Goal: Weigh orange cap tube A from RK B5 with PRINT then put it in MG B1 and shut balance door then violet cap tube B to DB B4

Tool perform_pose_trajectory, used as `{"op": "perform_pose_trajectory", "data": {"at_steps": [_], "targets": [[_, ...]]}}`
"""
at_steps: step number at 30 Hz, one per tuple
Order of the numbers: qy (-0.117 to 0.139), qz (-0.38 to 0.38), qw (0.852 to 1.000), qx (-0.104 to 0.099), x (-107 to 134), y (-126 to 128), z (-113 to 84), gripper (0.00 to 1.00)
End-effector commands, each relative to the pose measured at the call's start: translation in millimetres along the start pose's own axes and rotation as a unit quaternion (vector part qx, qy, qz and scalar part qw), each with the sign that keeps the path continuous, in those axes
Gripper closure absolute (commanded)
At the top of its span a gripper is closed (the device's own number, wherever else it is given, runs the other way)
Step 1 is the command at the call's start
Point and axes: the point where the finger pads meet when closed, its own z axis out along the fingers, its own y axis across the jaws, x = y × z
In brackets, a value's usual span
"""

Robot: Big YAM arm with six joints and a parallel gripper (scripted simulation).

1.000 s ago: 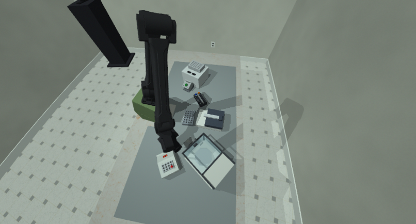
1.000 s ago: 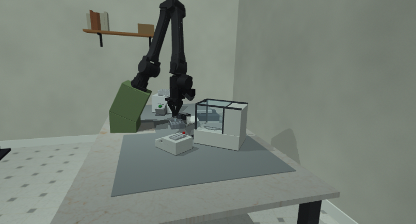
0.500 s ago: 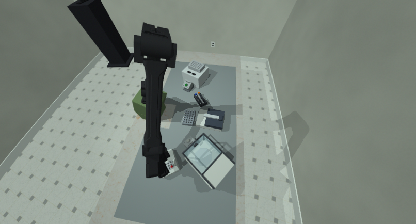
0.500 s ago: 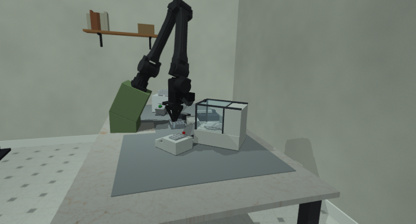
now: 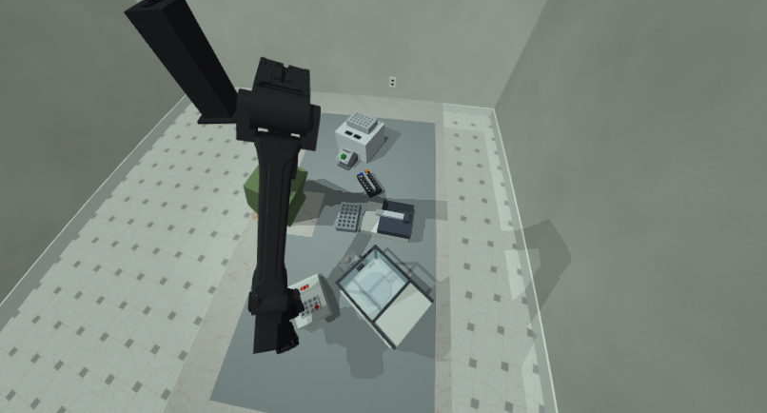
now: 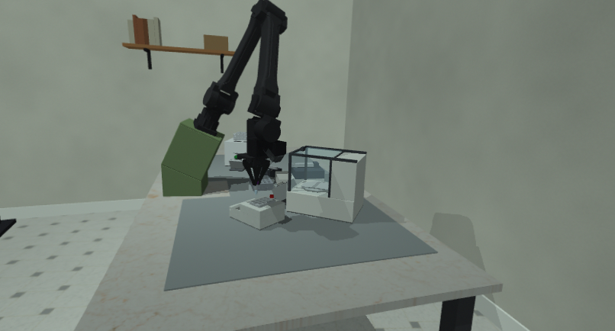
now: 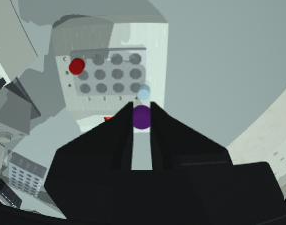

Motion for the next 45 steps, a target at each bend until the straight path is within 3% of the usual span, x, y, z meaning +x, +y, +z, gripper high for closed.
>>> {"op": "perform_pose_trajectory", "data": {"at_steps": [1,9,45], "targets": [[-0.017,-0.009,1.0,0.002,-15.0,7.7,-10.7,0.91],[-0.011,-0.007,1.0,0.0,-6.2,10.0,-8.1,0.91],[-0.015,-0.008,1.0,0.002,-6.8,12.3,-8.8,0.91]]}}
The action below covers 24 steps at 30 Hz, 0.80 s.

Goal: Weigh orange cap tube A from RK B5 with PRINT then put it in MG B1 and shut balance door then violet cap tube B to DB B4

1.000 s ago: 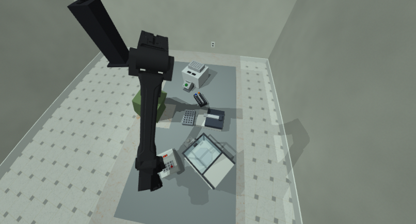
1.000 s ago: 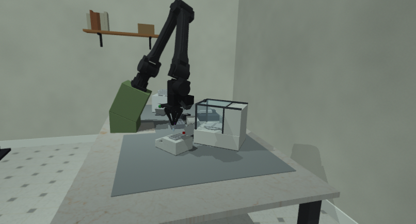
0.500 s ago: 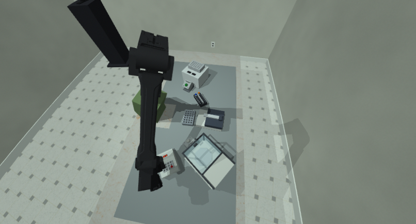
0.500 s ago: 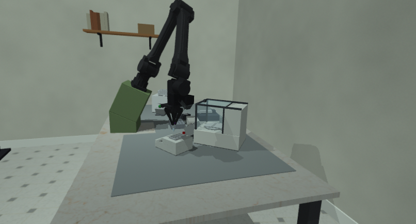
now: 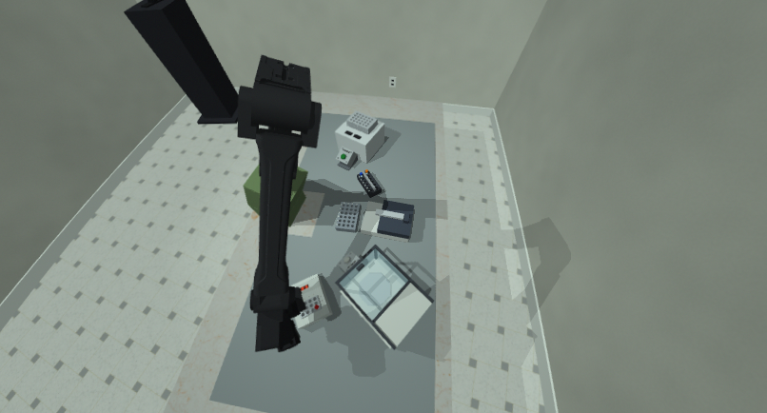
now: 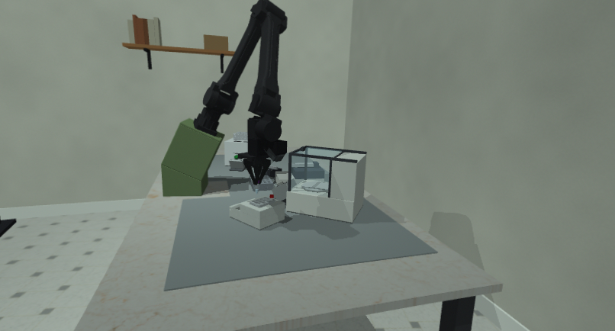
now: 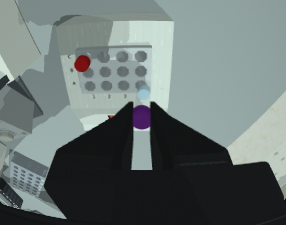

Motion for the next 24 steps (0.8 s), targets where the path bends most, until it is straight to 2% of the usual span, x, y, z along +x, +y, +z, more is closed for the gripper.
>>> {"op": "perform_pose_trajectory", "data": {"at_steps": [1,5,7,21,23,24], "targets": [[-0.014,-0.009,1.0,0.002,-9,8,-7.9,0.91],[-0.016,-0.009,1.0,0.003,-10,9,-5.8,0.91],[0.001,-0.002,1.0,-0.001,0,6,10.4,0.91],[0.0,-0.002,1.0,0.0,1,6,30.2,0.91],[-0.001,-0.003,1.0,0.0,0,6,29.2,0.91],[-0.011,-0.004,1.0,0.003,-8,1,19.3,0.91]]}}
